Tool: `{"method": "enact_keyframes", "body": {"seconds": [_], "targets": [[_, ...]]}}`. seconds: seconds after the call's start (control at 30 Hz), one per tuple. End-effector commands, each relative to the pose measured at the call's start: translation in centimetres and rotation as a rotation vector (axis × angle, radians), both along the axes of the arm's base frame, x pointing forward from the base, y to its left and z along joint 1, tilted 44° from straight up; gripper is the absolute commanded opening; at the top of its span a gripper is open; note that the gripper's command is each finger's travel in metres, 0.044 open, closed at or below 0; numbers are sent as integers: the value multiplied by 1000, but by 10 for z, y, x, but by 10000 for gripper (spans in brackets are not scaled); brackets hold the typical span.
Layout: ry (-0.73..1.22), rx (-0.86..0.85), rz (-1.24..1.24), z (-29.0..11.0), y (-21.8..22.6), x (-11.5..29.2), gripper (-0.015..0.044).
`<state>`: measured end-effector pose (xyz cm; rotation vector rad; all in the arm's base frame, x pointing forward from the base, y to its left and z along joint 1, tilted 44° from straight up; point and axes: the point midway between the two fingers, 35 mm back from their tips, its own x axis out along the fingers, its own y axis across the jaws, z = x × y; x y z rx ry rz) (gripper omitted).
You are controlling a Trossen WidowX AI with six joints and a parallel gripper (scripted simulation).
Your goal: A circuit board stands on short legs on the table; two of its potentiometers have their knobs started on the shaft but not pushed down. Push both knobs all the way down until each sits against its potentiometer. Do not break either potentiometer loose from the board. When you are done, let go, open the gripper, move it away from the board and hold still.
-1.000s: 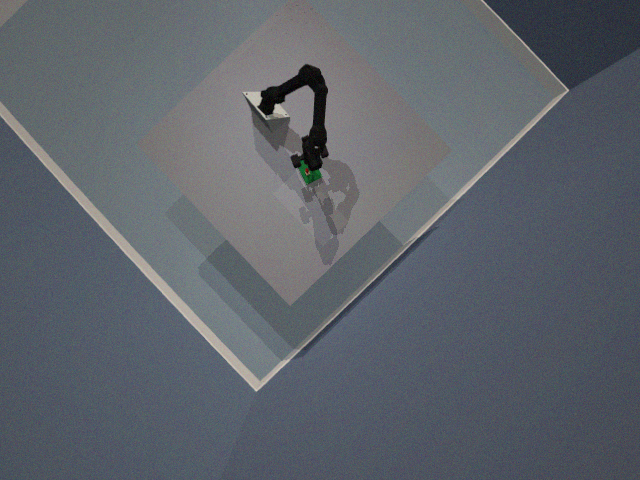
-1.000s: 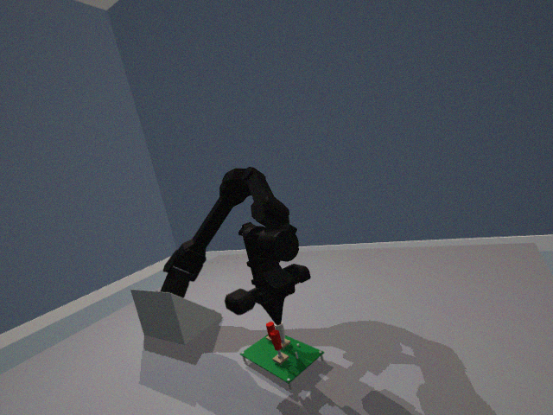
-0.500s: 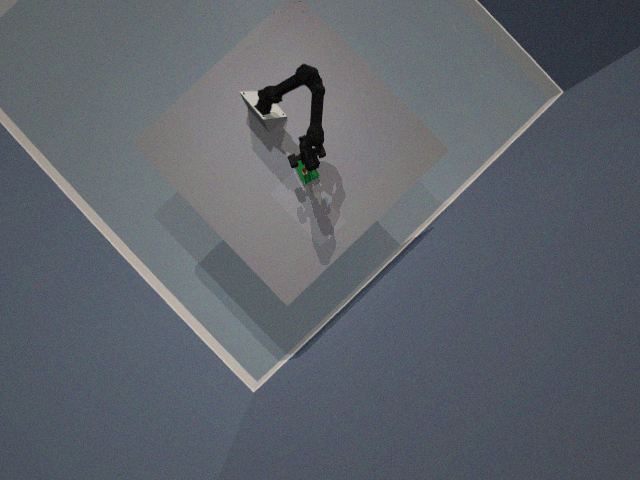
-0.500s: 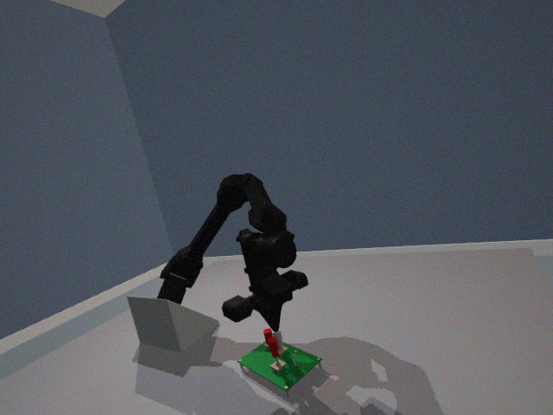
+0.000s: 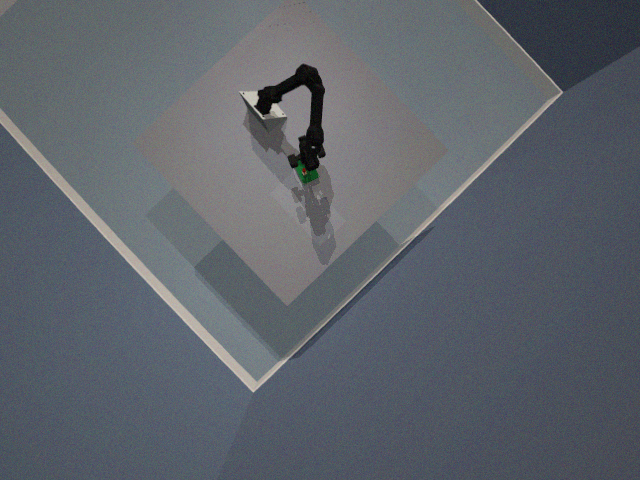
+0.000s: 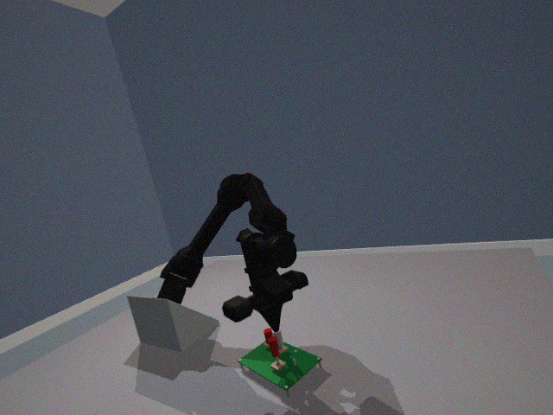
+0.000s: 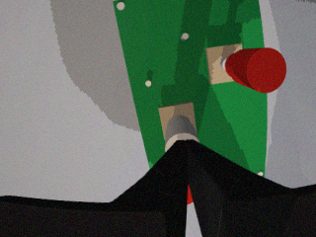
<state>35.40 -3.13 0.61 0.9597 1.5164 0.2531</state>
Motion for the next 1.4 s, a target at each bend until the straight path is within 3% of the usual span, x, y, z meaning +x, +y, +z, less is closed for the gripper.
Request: {"method": "enact_keyframes", "body": {"seconds": [0.0,0.9,1.17,1.37], "targets": [[-1,2,7,-2,4,1,0],[0,2,7,12,-9,-1,0],[3,6,4,8,-5,-2,210],[-50,-7,-38,4,-24,6,53]]}}
